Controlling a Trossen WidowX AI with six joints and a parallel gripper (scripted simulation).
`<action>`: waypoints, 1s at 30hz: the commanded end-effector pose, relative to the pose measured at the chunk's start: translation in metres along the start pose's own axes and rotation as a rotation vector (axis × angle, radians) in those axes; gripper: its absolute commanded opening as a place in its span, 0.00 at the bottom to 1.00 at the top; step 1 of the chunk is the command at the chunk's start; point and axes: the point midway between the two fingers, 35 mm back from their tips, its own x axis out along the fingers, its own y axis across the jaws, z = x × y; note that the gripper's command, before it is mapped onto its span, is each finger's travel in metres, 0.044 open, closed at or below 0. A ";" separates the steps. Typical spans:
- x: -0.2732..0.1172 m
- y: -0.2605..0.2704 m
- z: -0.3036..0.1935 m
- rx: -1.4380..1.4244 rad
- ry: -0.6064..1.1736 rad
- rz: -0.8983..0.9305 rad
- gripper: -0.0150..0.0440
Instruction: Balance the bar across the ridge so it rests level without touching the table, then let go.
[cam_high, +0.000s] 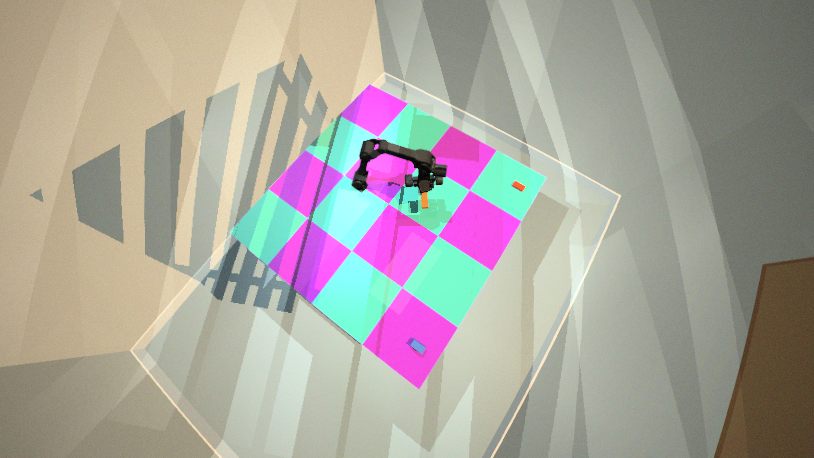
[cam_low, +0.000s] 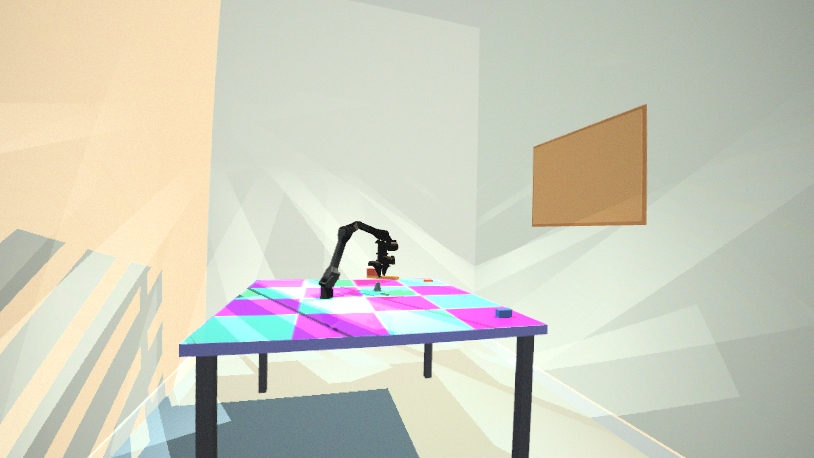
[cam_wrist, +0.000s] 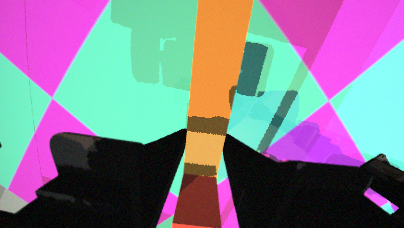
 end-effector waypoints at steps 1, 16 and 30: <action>0.009 -0.002 -0.001 0.004 0.005 -0.005 0.25; 0.013 -0.003 -0.001 0.004 0.005 -0.005 0.25; 0.014 -0.003 -0.001 0.004 0.005 -0.005 0.25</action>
